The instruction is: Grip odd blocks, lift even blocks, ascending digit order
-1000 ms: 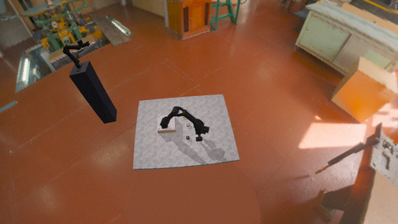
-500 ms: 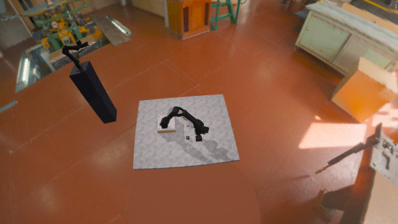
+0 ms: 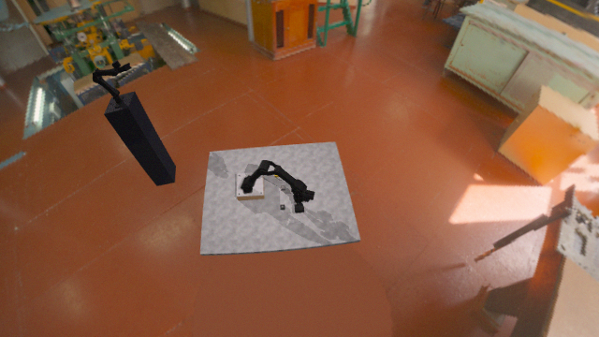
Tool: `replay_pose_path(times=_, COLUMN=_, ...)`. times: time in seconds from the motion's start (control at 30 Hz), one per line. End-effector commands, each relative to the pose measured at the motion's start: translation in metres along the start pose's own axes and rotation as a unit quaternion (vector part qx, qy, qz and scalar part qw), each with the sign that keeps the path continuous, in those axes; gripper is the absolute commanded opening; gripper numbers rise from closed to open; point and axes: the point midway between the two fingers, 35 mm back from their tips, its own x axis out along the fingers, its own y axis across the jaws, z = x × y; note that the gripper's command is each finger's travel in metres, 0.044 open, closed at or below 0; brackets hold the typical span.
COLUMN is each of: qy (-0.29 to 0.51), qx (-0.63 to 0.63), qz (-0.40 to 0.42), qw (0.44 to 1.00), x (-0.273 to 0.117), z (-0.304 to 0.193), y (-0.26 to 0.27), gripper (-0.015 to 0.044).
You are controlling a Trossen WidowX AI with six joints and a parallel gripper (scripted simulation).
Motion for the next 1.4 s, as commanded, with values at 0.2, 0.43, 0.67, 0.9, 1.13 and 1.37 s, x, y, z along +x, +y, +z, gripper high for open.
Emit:
replay_pose_path(times=0.2, qy=-0.001, qx=-0.002, qz=0.0, qw=1.0, x=-0.014, z=0.0, y=0.0, gripper=0.012)
replay_pose_path(times=0.43, qy=-0.001, qx=-0.002, qz=0.0, qw=1.0, x=-0.015, z=0.0, y=0.0, gripper=0.012)
replay_pose_path(times=0.67, qy=-0.001, qx=-0.002, qz=0.0, qw=1.0, x=-0.014, z=0.0, y=0.0, gripper=0.012)
replay_pose_path(times=0.9, qy=-0.001, qx=-0.002, qz=0.0, qw=1.0, x=-0.002, z=0.0, y=0.0, gripper=0.012)
replay_pose_path(times=1.13, qy=-0.001, qx=-0.002, qz=0.0, qw=1.0, x=0.0, z=0.0, y=0.0, gripper=0.012)
replay_pose_path(times=1.37, qy=-0.001, qx=-0.002, qz=0.0, qw=1.0, x=0.0, z=0.0, y=0.0, gripper=0.0173)
